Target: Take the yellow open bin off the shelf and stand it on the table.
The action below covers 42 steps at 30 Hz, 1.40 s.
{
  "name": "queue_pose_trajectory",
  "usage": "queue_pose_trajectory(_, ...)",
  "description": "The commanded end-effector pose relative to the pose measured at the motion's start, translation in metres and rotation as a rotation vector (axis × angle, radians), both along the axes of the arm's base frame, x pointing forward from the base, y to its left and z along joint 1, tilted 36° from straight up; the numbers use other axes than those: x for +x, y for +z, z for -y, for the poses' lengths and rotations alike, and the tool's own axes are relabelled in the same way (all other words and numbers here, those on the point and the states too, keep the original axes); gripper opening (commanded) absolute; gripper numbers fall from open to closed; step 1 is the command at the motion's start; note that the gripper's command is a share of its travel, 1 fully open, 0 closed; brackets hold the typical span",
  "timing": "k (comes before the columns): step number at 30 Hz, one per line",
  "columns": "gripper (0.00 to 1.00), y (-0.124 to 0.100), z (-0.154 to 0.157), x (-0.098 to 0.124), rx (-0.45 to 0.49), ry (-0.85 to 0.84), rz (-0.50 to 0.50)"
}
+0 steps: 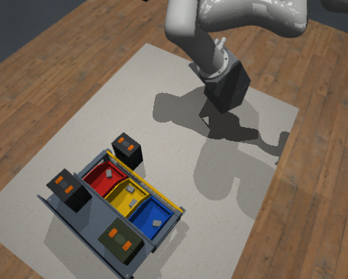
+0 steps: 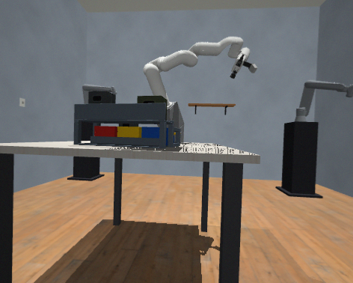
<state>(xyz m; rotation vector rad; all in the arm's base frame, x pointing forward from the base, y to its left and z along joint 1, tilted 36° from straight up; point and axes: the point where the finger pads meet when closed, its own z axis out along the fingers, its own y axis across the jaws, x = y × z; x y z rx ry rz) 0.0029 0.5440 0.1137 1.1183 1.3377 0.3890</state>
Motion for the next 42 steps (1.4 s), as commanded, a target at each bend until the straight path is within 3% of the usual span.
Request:
queue_pose_trajectory(1,1.00,0.0016,0.0002,-0.0006,0.208,0.161,-0.029)
queue_pose_trajectory(6,1.00,0.0016,0.0002,-0.0006,0.208,0.161,-0.029)
queue_pose_trajectory(7,1.00,0.0017,-0.0005,-0.0008,0.045,0.033,-0.007)
queue_pose_trajectory(11,1.00,0.0016,0.0002,-0.0006,0.208,0.161,-0.029)
queue_pose_trajectory(23,1.00,0.0016,0.0002,-0.0006,0.208,0.161,-0.029)
queue_pose_trajectory(24,1.00,0.0017,-0.0005,-0.0008,0.045,0.033,-0.007)
queue_pose_trajectory(28,1.00,0.0016,0.0002,-0.0006,0.208,0.161,-0.029)
queue_pose_trajectory(40,1.00,0.0016,0.0002,-0.0006,0.208,0.161,-0.029)
queue_pose_trajectory(41,1.00,0.0017,-0.0005,-0.0008,0.045,0.033,-0.007)
queue_pose_trajectory(42,1.00,0.0017,-0.0003,-0.0008,0.086,0.065,-0.012)
